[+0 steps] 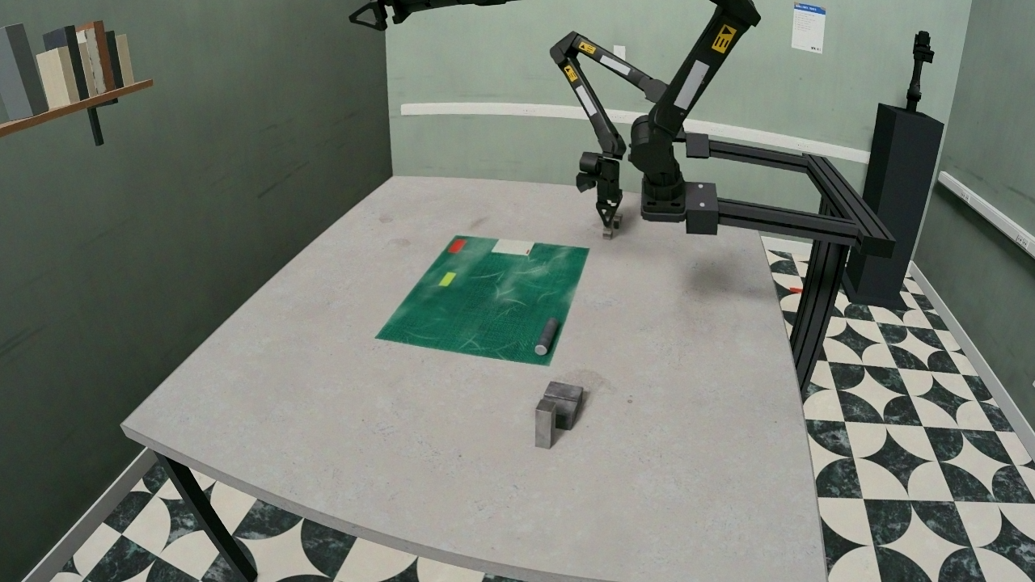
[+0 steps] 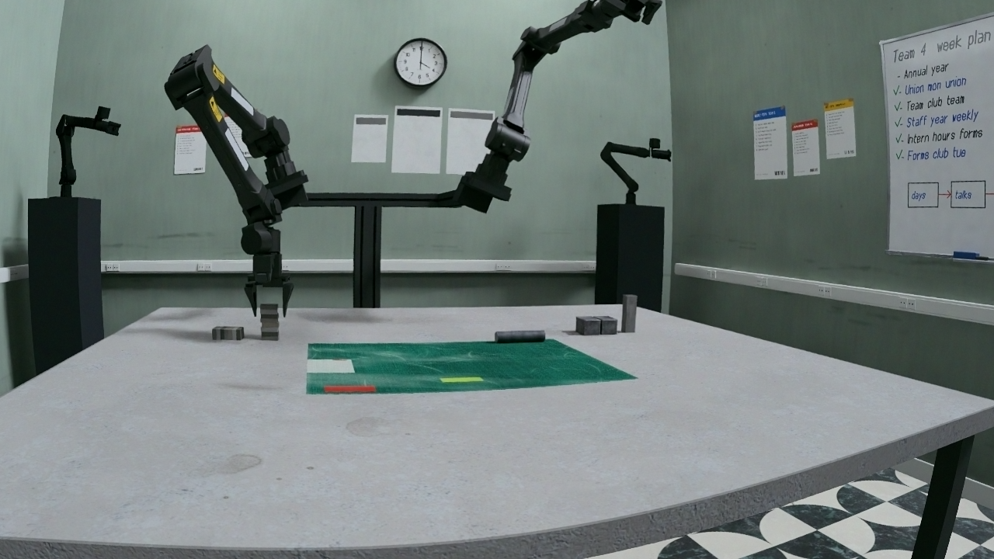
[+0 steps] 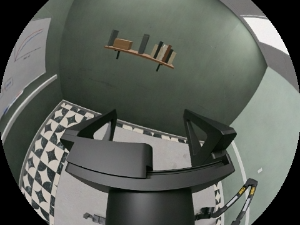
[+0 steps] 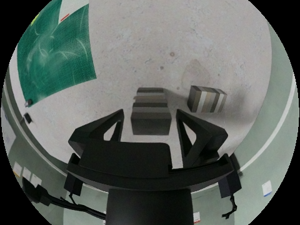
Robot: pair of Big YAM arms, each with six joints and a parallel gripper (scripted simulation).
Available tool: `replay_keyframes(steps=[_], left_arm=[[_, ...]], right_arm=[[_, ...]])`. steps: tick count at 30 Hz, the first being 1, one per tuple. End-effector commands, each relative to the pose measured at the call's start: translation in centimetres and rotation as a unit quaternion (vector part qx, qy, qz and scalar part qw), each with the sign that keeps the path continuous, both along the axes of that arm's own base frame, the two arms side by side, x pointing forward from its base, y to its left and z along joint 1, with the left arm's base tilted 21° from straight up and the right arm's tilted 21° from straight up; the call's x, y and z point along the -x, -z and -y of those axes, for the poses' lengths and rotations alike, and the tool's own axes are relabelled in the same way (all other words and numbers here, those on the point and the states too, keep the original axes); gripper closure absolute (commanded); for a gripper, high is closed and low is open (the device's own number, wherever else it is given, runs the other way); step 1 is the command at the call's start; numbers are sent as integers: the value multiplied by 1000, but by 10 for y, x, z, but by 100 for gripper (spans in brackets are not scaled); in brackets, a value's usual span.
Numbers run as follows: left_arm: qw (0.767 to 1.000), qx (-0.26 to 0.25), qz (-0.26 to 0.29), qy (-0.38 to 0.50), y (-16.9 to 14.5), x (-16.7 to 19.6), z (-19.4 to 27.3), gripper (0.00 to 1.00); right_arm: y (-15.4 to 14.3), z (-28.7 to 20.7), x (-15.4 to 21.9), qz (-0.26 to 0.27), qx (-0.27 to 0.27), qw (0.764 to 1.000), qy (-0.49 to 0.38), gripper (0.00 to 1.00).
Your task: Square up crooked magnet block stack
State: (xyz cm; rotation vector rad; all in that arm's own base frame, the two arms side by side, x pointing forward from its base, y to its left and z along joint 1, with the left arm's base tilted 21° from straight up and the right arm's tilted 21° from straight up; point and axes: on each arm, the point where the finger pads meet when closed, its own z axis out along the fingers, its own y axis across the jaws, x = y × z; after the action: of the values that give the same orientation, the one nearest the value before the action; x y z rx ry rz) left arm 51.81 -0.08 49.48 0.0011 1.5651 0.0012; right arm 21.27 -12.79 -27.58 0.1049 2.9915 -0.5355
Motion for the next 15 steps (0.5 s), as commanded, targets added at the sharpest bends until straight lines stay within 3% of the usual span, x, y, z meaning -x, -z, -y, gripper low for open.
replay_keyframes(steps=[1,4,8,9,15], left_arm=[[1000,-6,28,8,-24,3,9,0],[1000,-6,28,8,-24,3,9,0],[1000,-6,28,8,-24,3,9,0],[1000,-6,28,8,-24,3,9,0],[1000,-6,28,8,-24,3,9,0]], right_arm=[[-4,6,-7,10,2,1000,5,22],[0,-2,15,-12,-5,1000,4,22],[-4,-2,15,-11,-6,1000,13,22],[-4,-1,13,-10,-4,1000,7,51],[-4,-1,13,-8,-4,1000,7,51]])
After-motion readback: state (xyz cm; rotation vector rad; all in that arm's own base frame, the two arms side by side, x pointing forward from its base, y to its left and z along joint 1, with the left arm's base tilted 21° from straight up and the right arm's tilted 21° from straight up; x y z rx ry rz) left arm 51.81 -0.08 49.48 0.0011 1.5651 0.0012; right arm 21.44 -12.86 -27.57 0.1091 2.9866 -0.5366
